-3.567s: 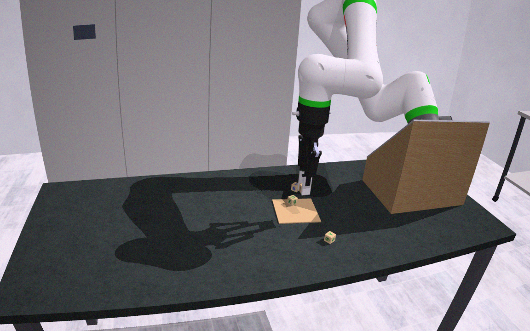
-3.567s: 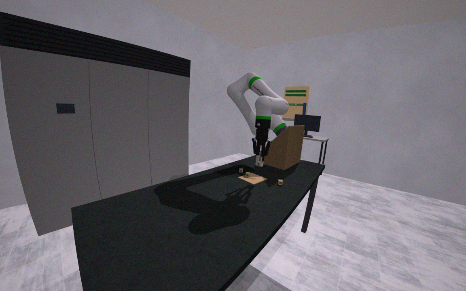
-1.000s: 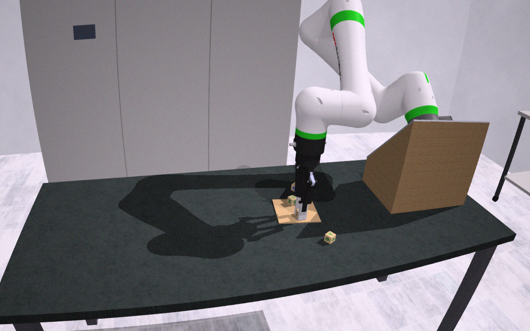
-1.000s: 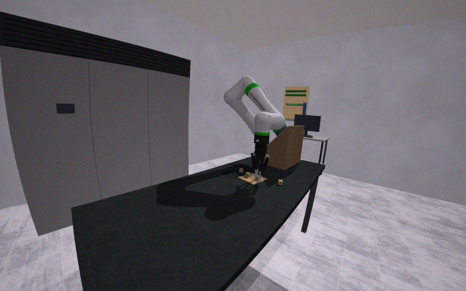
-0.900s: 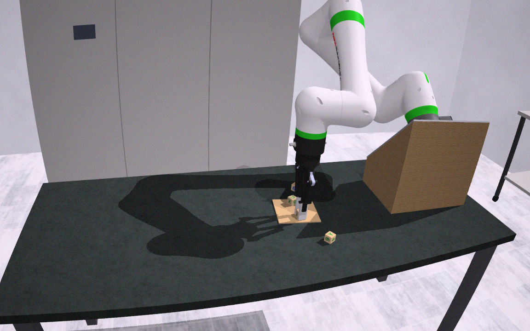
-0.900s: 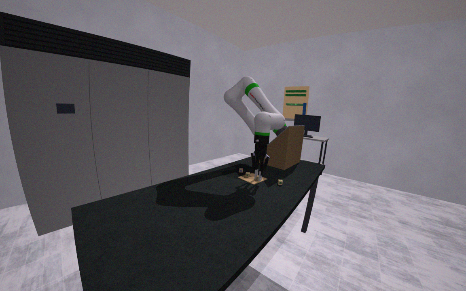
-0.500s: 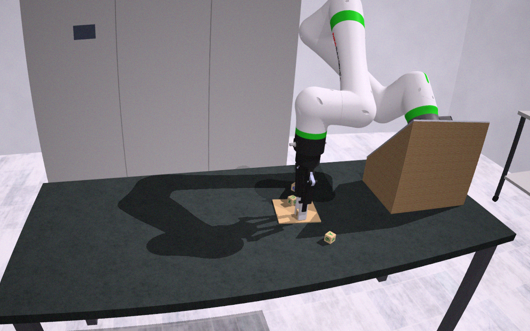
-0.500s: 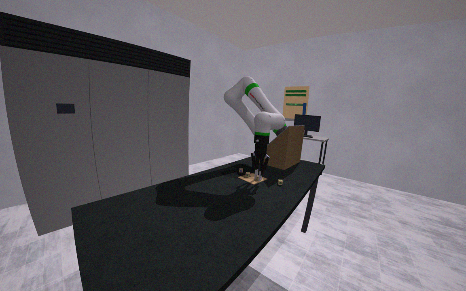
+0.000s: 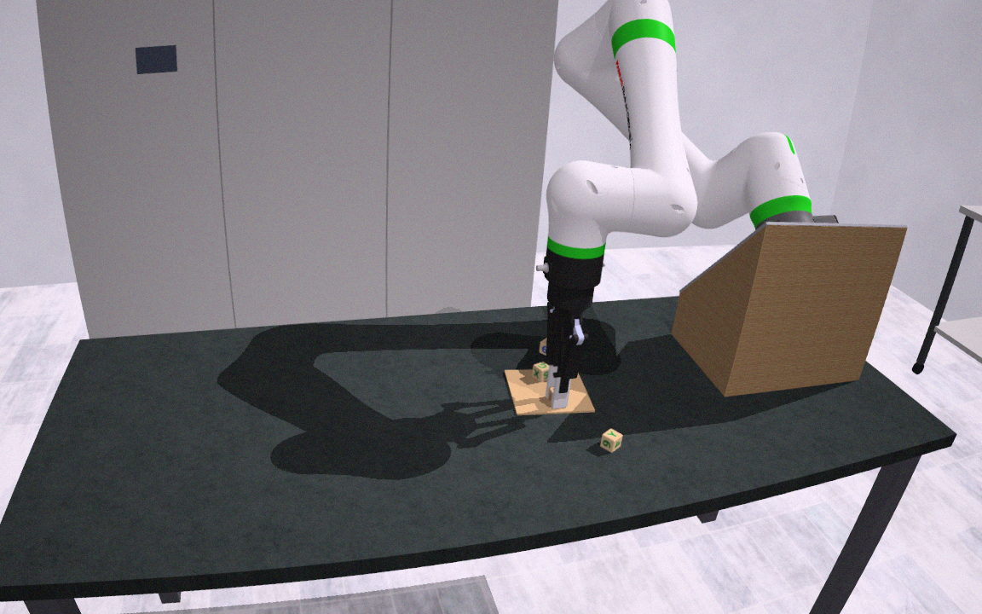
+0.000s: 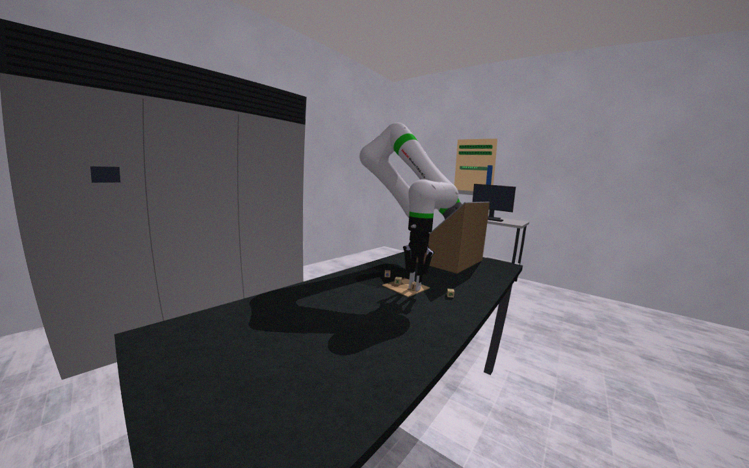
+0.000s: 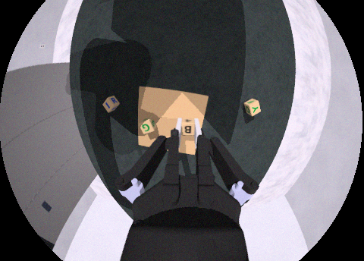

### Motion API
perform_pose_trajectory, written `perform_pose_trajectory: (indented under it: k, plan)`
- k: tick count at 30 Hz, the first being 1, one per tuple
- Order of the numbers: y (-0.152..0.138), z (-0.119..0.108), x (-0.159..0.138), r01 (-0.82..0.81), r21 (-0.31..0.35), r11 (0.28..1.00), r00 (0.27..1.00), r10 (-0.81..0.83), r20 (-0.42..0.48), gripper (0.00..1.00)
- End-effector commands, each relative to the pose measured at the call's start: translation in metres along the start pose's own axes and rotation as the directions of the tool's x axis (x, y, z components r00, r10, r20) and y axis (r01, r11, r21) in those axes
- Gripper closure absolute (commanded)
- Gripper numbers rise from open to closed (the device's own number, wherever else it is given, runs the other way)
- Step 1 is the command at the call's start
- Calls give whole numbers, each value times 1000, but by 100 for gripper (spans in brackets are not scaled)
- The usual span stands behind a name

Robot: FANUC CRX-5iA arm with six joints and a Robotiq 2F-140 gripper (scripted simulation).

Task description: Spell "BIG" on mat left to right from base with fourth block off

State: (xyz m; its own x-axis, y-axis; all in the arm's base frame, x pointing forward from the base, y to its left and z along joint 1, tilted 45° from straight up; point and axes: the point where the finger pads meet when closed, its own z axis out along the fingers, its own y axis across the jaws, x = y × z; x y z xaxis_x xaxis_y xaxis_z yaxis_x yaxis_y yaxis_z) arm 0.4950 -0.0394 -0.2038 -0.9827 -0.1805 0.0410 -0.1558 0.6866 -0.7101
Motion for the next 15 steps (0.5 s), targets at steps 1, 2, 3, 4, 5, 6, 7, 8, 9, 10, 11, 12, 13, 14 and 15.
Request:
perform_pose_trajectory:
  k: [1, 2, 3, 4, 5, 6, 7, 8, 9, 10, 11, 12, 13, 14, 15]
  plan:
    - [0, 0, 0, 0, 0, 1000, 1000, 0, 0, 82]
    - [0, 0, 0, 0, 0, 1000, 1000, 0, 0, 82]
    - [0, 0, 0, 0, 0, 1000, 1000, 0, 0, 82]
    - [0, 0, 0, 0, 0, 1000, 1000, 0, 0, 80]
    - [0, 0, 0, 0, 0, 1000, 1000, 0, 0, 80]
    - [0, 0, 0, 0, 0, 1000, 1000, 0, 0, 80]
    - [0, 0, 0, 0, 0, 1000, 1000, 0, 0, 78]
    - [0, 0, 0, 0, 0, 1000, 1000, 0, 0, 78]
    - [0, 0, 0, 0, 0, 1000, 1000, 0, 0, 78]
    - [0, 0, 0, 0, 0, 1000, 1000, 0, 0, 75]
    - [0, 0, 0, 0, 0, 1000, 1000, 0, 0, 75]
    - [0, 0, 0, 0, 0, 1000, 1000, 0, 0, 75]
    - [0, 0, 0, 0, 0, 1000, 1000, 0, 0, 75]
    - [0, 0, 0, 0, 0, 1000, 1000, 0, 0, 75]
    - [0, 0, 0, 0, 0, 1000, 1000, 0, 0, 75]
